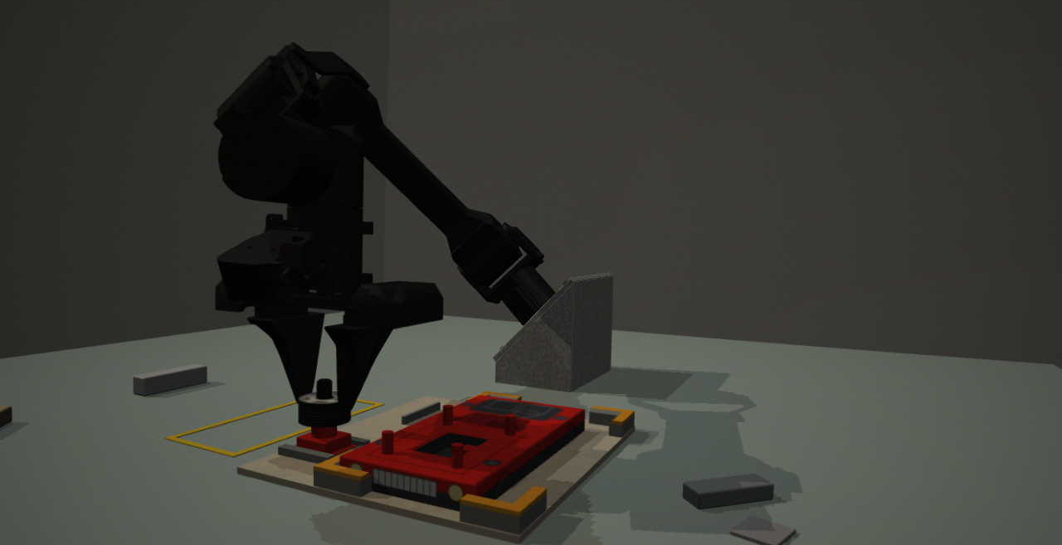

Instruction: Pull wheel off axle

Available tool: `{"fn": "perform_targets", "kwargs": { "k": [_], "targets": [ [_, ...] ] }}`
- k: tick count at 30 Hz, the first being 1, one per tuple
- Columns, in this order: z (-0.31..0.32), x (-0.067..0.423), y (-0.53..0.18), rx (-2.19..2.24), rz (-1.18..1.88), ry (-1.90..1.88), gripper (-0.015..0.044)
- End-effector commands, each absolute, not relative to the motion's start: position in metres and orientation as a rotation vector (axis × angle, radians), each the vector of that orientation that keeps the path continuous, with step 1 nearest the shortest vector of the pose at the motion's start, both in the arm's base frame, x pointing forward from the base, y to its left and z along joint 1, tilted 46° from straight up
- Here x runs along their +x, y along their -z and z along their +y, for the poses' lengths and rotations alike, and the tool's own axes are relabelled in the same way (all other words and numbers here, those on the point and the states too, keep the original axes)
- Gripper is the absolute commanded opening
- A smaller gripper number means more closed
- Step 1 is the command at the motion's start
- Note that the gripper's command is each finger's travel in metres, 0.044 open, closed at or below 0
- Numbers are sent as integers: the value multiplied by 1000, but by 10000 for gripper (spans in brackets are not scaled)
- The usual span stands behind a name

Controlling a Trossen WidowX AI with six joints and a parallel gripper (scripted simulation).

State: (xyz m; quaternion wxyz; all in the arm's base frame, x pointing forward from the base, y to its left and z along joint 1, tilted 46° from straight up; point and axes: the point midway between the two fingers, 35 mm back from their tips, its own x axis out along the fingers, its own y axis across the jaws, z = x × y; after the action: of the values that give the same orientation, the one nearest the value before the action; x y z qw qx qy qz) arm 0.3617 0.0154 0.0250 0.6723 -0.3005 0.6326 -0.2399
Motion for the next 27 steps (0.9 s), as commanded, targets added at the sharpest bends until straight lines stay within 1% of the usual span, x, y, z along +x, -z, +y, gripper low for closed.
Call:
{"fn": "perform_targets", "kwargs": {
  "k": [1, 3, 4, 27],
  "targets": [
    [15, 362, -25, -676, 1425, 542, 63],
    [16, 362, -26, -676, 1425, 542, 10],
    [16, 362, -26, -676, 1425, 542, 0],
    [22, 361, -31, -677, 1424, 541, 0]
  ]
}}
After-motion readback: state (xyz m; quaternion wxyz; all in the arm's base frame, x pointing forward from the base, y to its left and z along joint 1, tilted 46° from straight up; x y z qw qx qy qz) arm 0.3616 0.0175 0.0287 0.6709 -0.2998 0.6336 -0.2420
